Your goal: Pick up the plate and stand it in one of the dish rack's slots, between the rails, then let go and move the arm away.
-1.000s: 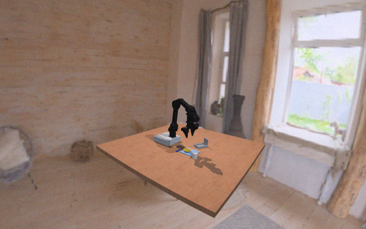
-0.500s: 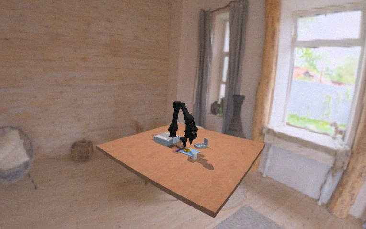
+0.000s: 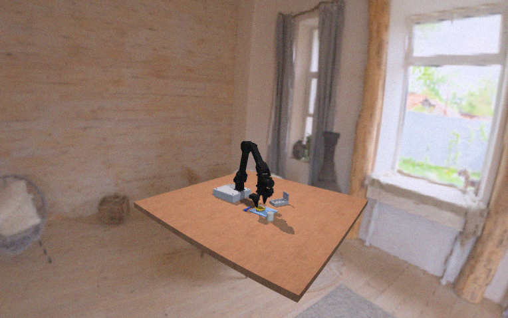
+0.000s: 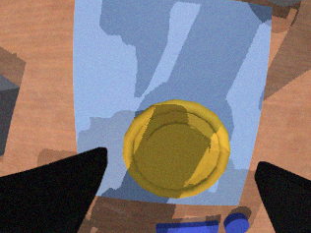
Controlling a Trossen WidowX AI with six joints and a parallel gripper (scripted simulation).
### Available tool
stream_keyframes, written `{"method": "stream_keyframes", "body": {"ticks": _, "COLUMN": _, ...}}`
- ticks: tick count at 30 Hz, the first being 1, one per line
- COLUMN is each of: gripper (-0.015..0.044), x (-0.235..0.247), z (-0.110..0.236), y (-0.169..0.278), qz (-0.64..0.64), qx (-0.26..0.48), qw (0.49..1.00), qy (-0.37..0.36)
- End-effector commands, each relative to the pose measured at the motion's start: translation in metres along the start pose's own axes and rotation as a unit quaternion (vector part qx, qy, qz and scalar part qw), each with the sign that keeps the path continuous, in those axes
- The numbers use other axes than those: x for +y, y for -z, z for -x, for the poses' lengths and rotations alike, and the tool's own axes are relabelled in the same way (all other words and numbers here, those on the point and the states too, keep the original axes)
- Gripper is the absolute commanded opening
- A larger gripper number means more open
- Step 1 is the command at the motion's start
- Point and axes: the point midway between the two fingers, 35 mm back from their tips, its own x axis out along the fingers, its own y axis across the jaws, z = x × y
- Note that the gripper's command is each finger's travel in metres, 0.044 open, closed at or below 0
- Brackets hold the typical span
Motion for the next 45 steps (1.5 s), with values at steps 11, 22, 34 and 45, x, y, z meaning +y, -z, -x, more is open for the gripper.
{"method": "stream_keyframes", "body": {"ticks": 11, "gripper": 0.04, "x": 0.002, "z": -0.024, "y": 0.004, "qz": -0.001, "qx": 0.006, "qw": 1.0, "qy": 0.0}}
{"method": "stream_keyframes", "body": {"ticks": 22, "gripper": 0.0377, "x": 0.003, "z": -0.033, "y": 0.005, "qz": -0.001, "qx": 0.006, "qw": 1.0, "qy": 0.0}}
{"method": "stream_keyframes", "body": {"ticks": 34, "gripper": 0.0324, "x": 0.003, "z": -0.033, "y": 0.005, "qz": -0.001, "qx": 0.006, "qw": 1.0, "qy": 0.0}}
{"method": "stream_keyframes", "body": {"ticks": 45, "gripper": 0.0074, "x": 0.0, "z": -0.002, "y": -0.004, "qz": -0.001, "qx": 0.006, "qw": 1.0, "qy": 0.0}}
